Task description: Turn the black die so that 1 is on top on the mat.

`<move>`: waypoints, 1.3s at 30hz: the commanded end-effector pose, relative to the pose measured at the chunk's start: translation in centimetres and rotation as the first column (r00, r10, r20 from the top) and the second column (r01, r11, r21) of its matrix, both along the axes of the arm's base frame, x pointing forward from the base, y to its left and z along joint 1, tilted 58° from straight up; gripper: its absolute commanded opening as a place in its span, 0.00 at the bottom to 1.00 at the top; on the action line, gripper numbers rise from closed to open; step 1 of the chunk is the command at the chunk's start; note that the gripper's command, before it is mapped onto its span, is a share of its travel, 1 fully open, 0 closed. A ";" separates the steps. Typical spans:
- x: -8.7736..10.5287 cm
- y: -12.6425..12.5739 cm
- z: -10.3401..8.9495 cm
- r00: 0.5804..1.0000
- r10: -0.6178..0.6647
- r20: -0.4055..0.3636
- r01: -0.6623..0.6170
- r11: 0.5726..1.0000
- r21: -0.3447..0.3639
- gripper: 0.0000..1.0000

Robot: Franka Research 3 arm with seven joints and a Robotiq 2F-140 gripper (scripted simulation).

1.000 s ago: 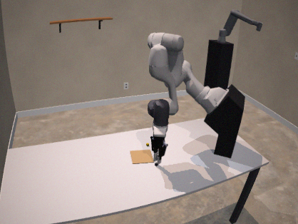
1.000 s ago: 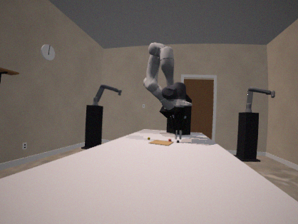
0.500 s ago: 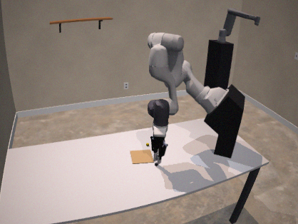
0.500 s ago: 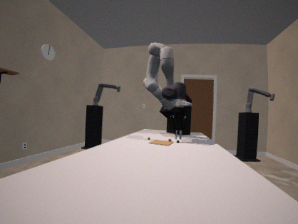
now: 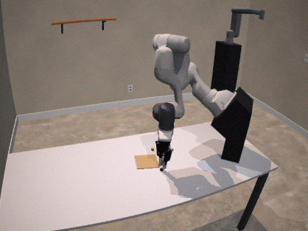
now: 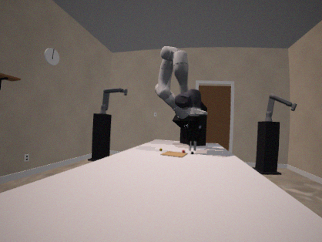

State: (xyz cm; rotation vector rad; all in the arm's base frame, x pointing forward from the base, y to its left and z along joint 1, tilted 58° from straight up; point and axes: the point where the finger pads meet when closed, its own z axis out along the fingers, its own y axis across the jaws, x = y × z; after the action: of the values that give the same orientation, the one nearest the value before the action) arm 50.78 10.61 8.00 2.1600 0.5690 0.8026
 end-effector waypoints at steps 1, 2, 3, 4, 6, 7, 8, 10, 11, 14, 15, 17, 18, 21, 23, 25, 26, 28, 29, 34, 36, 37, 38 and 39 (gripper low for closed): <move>0.2 -0.1 -0.2 1.000 -0.001 0.002 0.001 1.000 0.004 0.19; 0.2 -0.1 -0.2 1.000 -0.001 0.002 0.001 1.000 0.004 0.19; 0.2 -0.1 -0.2 1.000 -0.001 0.002 0.001 1.000 0.004 0.19; 0.3 -0.1 -0.3 1.000 -0.001 0.002 0.001 1.000 0.004 0.19; 0.4 -0.2 -0.4 1.000 -0.001 0.002 0.001 1.000 0.004 0.19; 0.5 -0.3 -0.4 1.000 -0.001 0.002 0.001 1.000 0.004 0.19; 0.6 -0.3 -0.5 1.000 -0.001 0.002 0.001 1.000 0.004 0.19; 0.8 -0.5 -0.6 1.000 -0.001 0.002 0.001 1.000 0.004 0.19; 0.8 -0.5 -0.7 1.000 -0.001 0.002 0.001 1.000 0.004 0.19; 1.1 -0.7 -0.9 1.000 -0.001 0.002 0.001 1.000 0.004 0.19; 1.1 -0.7 -0.9 1.000 -0.001 0.002 0.001 1.000 0.004 0.19; 1.2 -0.8 -1.0 1.000 -0.001 0.002 0.001 1.000 0.004 0.19; 1.2 -0.8 -1.0 1.000 -0.001 0.002 0.001 1.000 0.004 0.19; 1.3 -0.8 -1.0 1.000 -0.001 0.002 0.001 1.000 0.004 0.19; 1.3 -0.8 -1.0 1.000 -0.001 0.002 0.001 1.000 0.004 0.19; 1.3 -0.8 -1.0 1.000 -0.001 0.002 0.001 1.000 0.004 0.19; 1.3 -0.8 -1.0 1.000 -0.001 0.002 0.001 1.000 0.004 0.19; 1.3 -0.8 -1.0 1.000 -0.001 0.002 0.001 1.000 0.004 0.19; 1.3 -0.8 -1.0 1.000 -0.001 0.002 0.001 1.000 0.004 0.19; 1.3 -0.8 -1.0 1.000 -0.001 0.002 0.001 1.000 0.004 0.19; 1.3 -0.8 -1.0 1.000 -0.001 0.002 0.001 1.000 0.004 0.19; 1.3 -0.8 -1.0 1.000 -0.001 0.002 0.001 1.000 0.004 0.19; 1.3 -0.8 -1.0 1.000 -0.001 0.002 0.001 1.000 0.004 0.19; 1.3 -0.8 -1.0 1.000 -0.001 0.002 0.001 1.000 0.004 0.19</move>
State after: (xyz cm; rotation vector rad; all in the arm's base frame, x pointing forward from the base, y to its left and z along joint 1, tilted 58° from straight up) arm 52.05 9.73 7.06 2.1606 0.5689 0.8032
